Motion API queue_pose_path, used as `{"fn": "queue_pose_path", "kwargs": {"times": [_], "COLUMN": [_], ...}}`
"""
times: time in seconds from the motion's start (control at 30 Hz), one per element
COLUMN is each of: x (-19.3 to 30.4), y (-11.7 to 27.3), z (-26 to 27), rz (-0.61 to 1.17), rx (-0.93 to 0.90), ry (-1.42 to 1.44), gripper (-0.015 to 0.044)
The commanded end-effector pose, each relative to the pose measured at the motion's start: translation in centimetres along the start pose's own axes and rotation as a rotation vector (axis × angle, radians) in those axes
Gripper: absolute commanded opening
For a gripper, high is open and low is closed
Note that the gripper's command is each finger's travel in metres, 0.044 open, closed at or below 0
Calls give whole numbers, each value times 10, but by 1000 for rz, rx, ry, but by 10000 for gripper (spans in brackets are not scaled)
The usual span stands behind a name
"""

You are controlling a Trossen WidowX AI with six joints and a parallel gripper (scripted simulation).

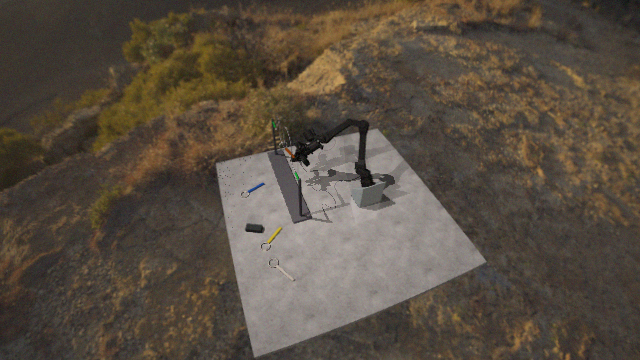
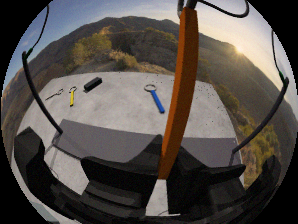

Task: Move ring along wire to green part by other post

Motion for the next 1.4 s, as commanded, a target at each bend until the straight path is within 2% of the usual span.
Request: {"fn": "queue_pose_path", "kwargs": {"times": [0.0,0.77,1.37], "x": [2,2,-19], "y": [0,7,24], "z": [9,69,120], "rz": [3,39,82], "rx": [-14,-182,-362], "ry": [-30,-350,-698], "gripper": [-150,-150,-150]}}
Point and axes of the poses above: the point midway between the two fingers, 35 mm back from their tips, its own y axis back along the fingers, its own z axis across the jaws, x = y × z, the point moved 2 cm from there along y, back along the fingers, and after that the axes turned 9 degrees about -y, right-handed, at the moved point
